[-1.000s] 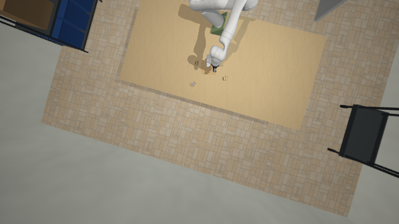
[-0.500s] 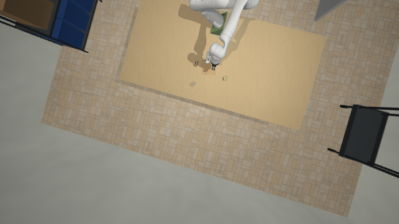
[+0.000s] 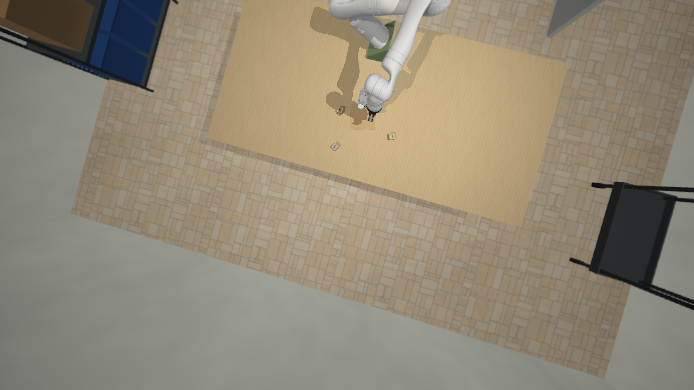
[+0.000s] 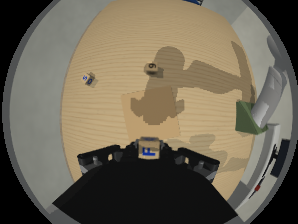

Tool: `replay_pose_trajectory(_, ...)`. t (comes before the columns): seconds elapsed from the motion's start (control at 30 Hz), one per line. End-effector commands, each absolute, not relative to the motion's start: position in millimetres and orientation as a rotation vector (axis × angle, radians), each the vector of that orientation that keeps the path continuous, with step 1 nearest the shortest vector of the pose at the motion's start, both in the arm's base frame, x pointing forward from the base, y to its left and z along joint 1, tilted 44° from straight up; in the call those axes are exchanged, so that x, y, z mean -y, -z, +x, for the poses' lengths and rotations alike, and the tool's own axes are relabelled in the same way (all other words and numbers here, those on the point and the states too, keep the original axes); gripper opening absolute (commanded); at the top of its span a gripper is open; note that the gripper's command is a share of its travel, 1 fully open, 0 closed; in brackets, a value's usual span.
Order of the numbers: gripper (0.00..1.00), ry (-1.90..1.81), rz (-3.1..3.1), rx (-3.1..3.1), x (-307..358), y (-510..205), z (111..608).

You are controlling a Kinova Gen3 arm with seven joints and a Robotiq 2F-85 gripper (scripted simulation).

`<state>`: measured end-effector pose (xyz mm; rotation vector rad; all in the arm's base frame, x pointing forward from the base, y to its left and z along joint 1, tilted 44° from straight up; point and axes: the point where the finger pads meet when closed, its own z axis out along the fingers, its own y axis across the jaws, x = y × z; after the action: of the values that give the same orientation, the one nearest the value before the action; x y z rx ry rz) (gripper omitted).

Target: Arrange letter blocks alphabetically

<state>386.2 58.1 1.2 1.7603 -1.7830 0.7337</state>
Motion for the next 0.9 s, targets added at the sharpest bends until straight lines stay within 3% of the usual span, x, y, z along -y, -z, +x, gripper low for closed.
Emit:
replay_pose_trajectory(0.0, 0.26, -0.734, 1.762, 1.783, -59, -2, 387)
replay_pose_trajectory(0.87, 0.26, -0.734, 1.761, 1.783, -28, 31, 387)
